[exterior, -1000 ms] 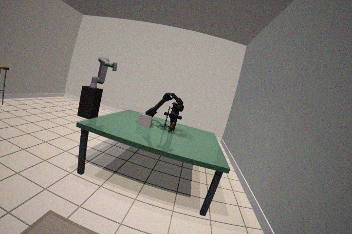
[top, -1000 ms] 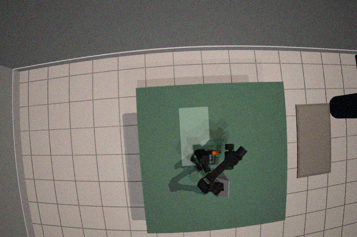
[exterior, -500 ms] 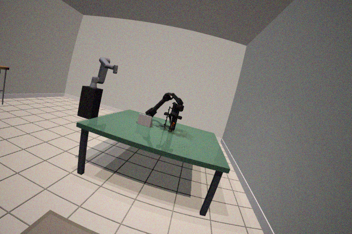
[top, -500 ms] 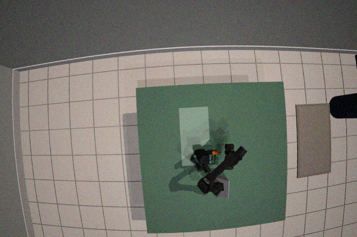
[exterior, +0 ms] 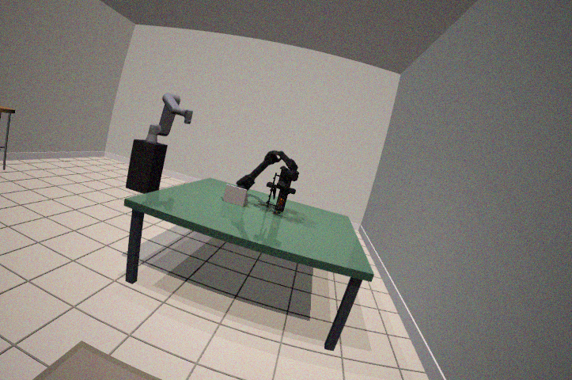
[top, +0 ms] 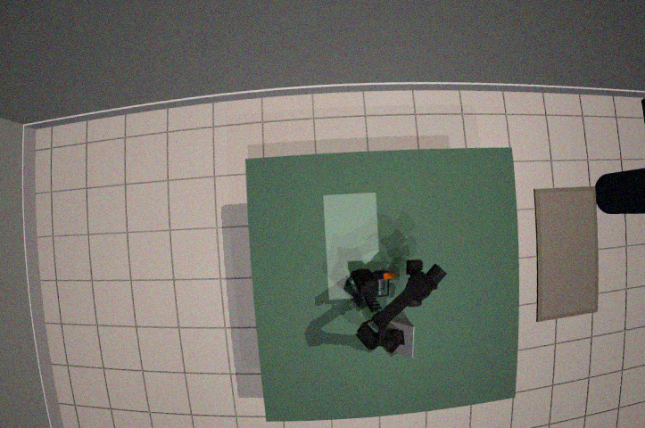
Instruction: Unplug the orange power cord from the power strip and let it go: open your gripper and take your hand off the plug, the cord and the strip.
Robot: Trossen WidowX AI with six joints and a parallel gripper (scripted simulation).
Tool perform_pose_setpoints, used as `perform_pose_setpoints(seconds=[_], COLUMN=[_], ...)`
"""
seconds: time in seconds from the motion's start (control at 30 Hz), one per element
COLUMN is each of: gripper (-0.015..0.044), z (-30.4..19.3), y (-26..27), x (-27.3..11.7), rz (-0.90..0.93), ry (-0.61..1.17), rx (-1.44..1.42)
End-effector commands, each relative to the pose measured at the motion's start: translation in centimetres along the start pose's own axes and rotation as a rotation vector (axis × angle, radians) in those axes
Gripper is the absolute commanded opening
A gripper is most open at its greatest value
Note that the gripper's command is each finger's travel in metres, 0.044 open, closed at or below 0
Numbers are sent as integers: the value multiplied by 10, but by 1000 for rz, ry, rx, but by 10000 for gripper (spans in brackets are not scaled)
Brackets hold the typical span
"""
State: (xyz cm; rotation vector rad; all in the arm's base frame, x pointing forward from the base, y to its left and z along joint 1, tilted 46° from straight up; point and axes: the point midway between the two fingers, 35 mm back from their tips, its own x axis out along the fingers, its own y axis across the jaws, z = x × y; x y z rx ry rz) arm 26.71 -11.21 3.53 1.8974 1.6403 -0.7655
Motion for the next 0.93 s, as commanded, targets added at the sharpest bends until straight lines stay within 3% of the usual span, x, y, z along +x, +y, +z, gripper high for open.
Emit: perform_pose_setpoints(seconds=[0.0,0.13,0.37,0.9], gripper=[344,440,440,440], z=[0,2,58,60], y=[0,0,0,0], x=[0,-1,-12,-13], rz=[0,0,1,1], ry=[0,-1,-7,-7], rx=[0,0,-4,-4])
